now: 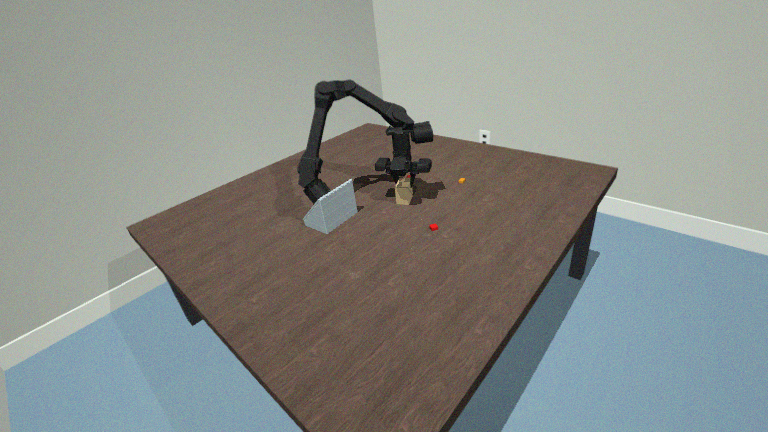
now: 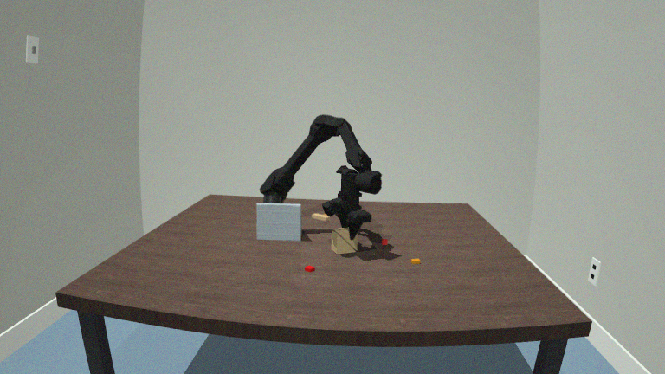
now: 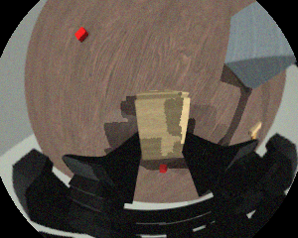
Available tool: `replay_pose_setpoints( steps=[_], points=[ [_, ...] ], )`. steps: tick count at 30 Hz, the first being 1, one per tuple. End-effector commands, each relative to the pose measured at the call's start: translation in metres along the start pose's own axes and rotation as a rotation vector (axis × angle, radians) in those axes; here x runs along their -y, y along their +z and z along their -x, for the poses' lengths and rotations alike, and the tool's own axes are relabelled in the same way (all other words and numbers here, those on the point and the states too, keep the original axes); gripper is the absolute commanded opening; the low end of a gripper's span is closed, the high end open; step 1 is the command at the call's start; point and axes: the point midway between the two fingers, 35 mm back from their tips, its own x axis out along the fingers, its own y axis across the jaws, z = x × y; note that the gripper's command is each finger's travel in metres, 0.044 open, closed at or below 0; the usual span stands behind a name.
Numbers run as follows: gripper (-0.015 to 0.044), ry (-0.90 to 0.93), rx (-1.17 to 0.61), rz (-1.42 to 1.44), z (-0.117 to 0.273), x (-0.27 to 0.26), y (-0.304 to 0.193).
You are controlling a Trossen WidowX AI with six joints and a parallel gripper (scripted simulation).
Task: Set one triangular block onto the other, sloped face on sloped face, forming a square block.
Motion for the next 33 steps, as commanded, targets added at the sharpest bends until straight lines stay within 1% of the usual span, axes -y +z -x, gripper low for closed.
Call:
replay_pose_setpoints(
  steps=[1,33],
  points=[
    [0.0,-0.007,-0.001,-0.007,-0.003,0.0003,0.0016],
    [0.0,-0.014,-0.001,-0.014,-0.0037,0.0002,0.0015]
  ],
)
